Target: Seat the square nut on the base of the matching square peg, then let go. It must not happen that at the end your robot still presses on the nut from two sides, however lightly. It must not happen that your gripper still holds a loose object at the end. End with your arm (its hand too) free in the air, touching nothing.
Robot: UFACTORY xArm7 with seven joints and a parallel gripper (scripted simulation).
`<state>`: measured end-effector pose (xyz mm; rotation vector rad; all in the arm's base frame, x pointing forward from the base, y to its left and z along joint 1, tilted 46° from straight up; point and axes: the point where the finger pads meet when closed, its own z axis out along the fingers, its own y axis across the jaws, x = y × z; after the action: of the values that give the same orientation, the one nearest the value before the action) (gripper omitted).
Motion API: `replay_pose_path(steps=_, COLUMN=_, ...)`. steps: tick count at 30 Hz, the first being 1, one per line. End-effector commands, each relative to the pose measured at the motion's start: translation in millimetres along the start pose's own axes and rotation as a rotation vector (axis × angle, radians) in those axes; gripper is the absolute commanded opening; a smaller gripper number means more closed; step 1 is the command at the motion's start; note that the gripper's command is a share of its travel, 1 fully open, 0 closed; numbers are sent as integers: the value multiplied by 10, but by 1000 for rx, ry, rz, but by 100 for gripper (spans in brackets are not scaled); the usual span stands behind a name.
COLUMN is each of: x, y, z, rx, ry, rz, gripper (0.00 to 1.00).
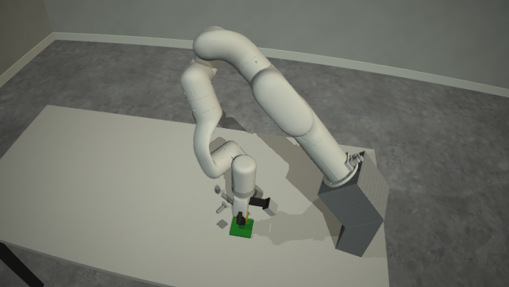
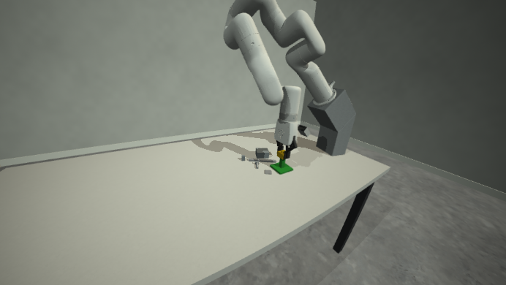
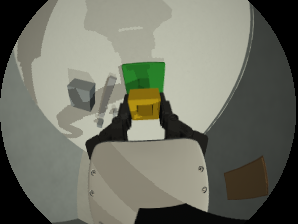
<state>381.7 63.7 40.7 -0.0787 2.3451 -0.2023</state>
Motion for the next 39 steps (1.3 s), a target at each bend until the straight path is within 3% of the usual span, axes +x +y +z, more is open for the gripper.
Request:
replay_pose_path(steps=1, x=-1, y=4, z=7, rx=-1, ry=0, rz=0, gripper=0)
replay_pose_path(steps=39, x=-3, y=4, z=103, rx=-1, ry=0, rz=0, gripper=0)
